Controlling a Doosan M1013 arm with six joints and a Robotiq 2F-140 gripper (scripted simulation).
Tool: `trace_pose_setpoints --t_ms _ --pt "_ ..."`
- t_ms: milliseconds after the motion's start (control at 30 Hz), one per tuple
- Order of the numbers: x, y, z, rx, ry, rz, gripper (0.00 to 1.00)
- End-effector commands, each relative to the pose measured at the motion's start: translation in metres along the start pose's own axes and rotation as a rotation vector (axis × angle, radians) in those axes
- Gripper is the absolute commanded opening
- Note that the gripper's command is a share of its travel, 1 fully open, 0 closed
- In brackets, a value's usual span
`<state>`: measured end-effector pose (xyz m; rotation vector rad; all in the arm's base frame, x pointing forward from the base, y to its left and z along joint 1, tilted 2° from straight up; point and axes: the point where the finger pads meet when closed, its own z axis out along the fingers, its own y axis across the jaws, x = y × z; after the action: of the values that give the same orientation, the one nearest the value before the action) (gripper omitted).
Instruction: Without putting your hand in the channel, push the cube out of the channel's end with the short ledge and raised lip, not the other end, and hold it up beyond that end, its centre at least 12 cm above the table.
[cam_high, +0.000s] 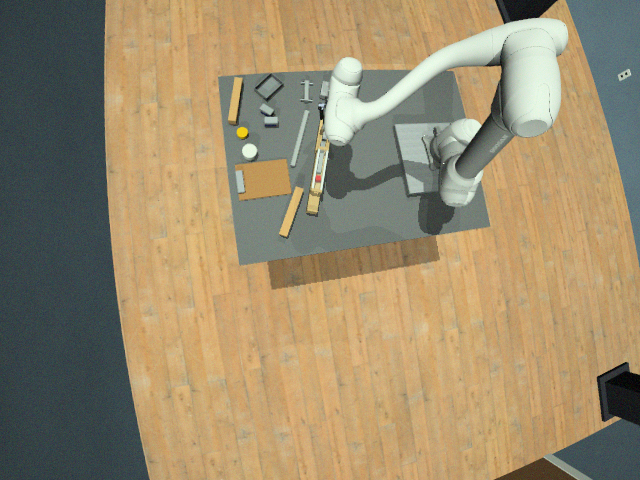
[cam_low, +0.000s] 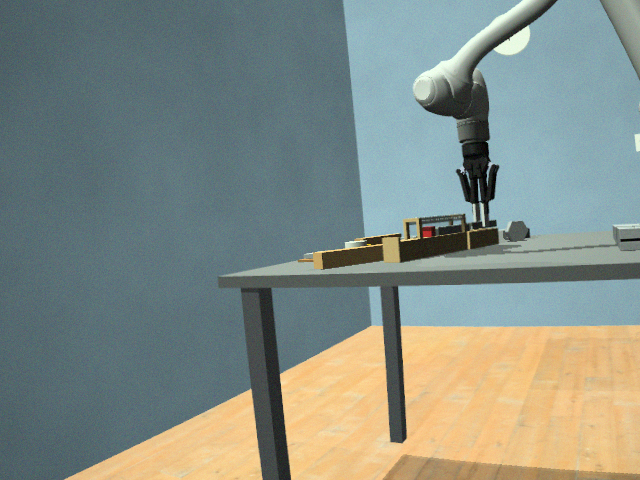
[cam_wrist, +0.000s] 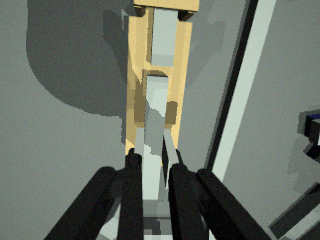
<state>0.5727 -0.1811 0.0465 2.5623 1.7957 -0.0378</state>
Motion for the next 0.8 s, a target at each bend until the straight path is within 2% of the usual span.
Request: trace_pose_setpoints --t_ms 0,433,767 --pt "0.001 0.0 0.0 0.0 0.0 0.0 0.0" --pt "0.017 0.0 0.0 0.0 0.0 0.0 0.0" --pt "0.044 0.0 0.0 0.0 0.0 0.0 0.0"
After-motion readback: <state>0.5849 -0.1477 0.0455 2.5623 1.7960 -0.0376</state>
